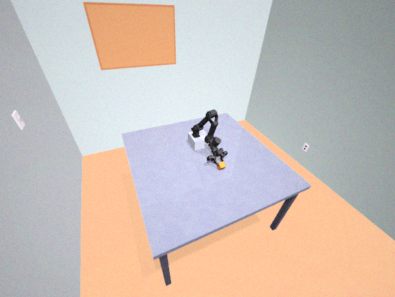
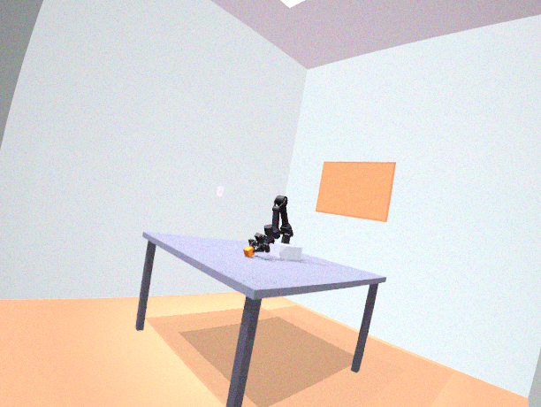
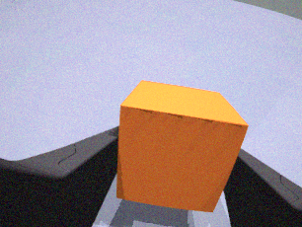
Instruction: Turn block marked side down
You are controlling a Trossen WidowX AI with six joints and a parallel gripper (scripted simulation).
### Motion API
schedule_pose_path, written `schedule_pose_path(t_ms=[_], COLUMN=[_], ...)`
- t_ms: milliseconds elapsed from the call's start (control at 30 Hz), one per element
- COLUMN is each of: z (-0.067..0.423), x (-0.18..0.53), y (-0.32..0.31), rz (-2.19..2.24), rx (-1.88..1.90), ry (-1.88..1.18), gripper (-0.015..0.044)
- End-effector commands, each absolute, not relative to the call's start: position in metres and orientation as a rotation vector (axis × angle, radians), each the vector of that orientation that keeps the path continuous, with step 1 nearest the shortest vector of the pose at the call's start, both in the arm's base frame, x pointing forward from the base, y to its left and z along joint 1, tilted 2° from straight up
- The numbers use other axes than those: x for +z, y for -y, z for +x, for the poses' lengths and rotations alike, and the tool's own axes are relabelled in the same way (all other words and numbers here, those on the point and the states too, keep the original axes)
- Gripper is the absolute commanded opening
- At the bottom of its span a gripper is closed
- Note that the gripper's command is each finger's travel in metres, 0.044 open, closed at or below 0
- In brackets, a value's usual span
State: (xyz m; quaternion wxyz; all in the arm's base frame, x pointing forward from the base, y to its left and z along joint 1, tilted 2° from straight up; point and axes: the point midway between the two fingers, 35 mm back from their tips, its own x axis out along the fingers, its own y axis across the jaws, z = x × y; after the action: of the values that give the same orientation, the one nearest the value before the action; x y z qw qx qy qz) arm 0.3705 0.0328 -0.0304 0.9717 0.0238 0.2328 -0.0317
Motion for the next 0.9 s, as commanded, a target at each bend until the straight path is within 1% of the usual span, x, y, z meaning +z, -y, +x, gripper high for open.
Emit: schedule_pose_path(t_ms=[0,300,867], z=[0.369,0.369,0.369], x=[-0.0286,-0.0286,-0.0286], y=[-0.032,-0.032,-0.032], rz=[0.042,0.042,0.042], rx=[-0.067,-0.067,-0.067], ry=[-0.455,-0.455,-0.455], gripper=[0.0,0.0,0.044])
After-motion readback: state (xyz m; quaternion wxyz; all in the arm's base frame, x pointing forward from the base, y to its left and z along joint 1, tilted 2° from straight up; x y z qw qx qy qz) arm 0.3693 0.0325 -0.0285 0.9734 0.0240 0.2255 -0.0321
